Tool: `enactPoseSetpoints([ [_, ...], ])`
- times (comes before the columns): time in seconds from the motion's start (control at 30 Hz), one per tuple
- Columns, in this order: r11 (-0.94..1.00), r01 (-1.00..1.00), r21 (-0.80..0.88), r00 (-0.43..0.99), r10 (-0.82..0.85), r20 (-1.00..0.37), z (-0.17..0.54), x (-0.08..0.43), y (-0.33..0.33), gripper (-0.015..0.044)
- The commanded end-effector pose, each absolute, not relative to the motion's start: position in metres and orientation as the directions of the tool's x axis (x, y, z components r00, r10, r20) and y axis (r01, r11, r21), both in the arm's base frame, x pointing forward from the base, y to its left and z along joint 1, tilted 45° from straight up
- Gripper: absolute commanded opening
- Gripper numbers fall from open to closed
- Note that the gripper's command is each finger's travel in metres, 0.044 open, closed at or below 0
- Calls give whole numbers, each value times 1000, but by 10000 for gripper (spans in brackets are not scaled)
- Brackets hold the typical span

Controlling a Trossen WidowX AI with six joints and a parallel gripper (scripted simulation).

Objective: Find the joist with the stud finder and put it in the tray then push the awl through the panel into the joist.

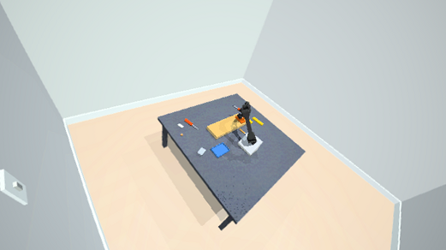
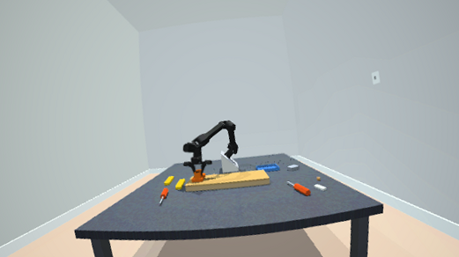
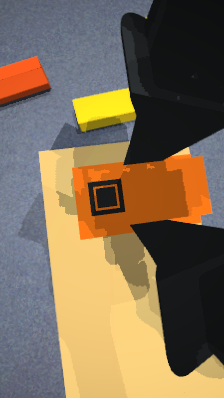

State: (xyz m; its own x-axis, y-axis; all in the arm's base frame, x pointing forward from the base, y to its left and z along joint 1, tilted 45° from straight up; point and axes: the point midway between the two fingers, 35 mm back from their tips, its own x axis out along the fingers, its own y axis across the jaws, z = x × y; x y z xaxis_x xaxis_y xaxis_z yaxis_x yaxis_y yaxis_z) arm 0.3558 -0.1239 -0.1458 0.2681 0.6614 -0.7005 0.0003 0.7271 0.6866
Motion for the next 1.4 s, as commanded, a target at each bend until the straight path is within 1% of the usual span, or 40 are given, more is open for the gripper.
enactPoseSetpoints([
  [0.0, 721, -7, 692, 268, 669, -694, -135, 358, -111, 0],
  [1.37, 716, -5, 699, 266, 674, -689, -29, 358, 1, 0],
])
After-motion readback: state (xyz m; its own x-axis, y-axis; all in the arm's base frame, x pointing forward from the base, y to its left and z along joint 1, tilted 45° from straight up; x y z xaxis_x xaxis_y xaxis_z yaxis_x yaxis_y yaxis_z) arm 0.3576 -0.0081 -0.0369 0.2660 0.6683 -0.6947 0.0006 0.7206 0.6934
